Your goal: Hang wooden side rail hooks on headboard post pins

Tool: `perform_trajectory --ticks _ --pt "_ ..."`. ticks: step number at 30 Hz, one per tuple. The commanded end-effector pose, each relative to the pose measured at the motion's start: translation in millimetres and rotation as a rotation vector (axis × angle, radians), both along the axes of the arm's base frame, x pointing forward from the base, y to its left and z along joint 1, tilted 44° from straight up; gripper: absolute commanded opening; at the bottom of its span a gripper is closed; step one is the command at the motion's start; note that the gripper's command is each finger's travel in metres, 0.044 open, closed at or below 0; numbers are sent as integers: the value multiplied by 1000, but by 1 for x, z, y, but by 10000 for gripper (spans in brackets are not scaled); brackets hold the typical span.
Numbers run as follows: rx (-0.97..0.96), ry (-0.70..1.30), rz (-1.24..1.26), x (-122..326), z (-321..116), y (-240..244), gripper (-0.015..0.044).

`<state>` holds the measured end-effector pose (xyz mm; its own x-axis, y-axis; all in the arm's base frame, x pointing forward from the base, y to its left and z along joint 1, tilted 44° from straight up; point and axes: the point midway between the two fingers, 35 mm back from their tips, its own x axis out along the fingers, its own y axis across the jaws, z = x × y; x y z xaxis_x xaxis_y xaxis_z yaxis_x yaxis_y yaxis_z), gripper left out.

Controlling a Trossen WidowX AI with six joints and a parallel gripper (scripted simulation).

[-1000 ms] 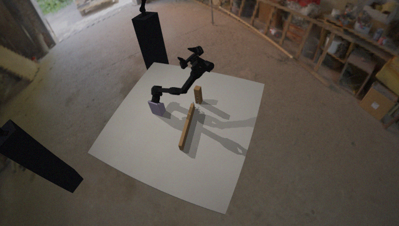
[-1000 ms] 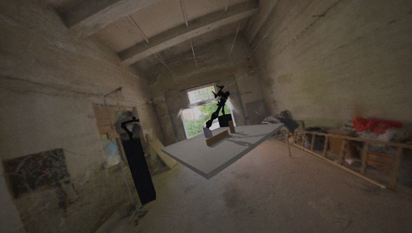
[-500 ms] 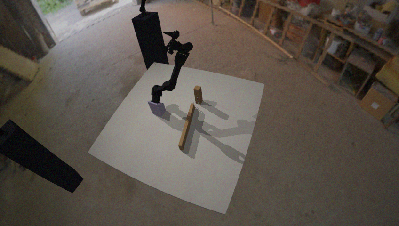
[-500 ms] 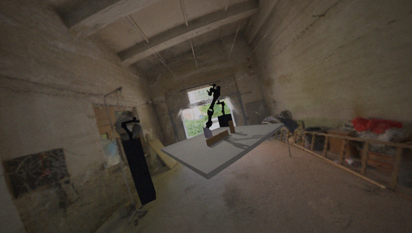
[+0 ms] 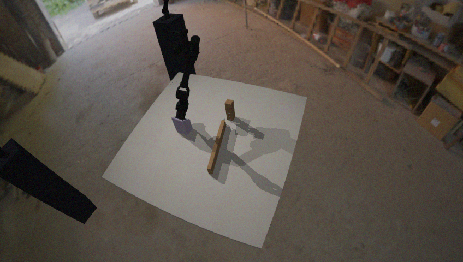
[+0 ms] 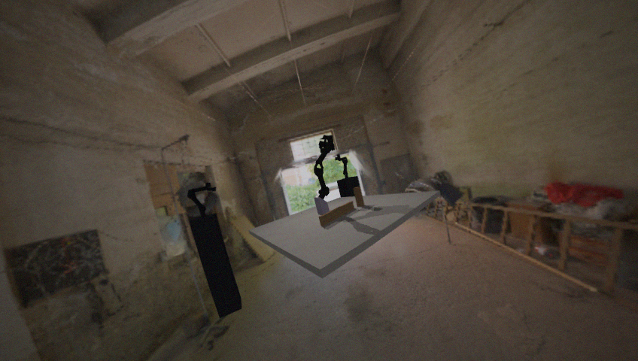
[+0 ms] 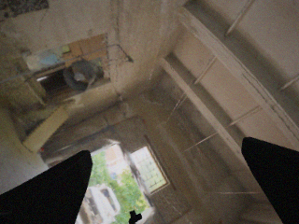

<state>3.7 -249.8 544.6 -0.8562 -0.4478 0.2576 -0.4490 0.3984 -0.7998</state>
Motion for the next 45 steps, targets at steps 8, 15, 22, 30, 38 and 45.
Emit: perform_trajectory --ticks 8,15,22,30,38,45 --pt "25 -1 -431 -109 3 117 440" --pt "27 -24 -707 -138 -7 205 440" --pt "1 -58 -944 -138 -24 282 440" --pt "-38 -111 -1243 -105 -58 372 440" --pt "-16 -232 -1532 -43 -115 437 440" --pt "-35 -358 -1772 28 -175 465 440"
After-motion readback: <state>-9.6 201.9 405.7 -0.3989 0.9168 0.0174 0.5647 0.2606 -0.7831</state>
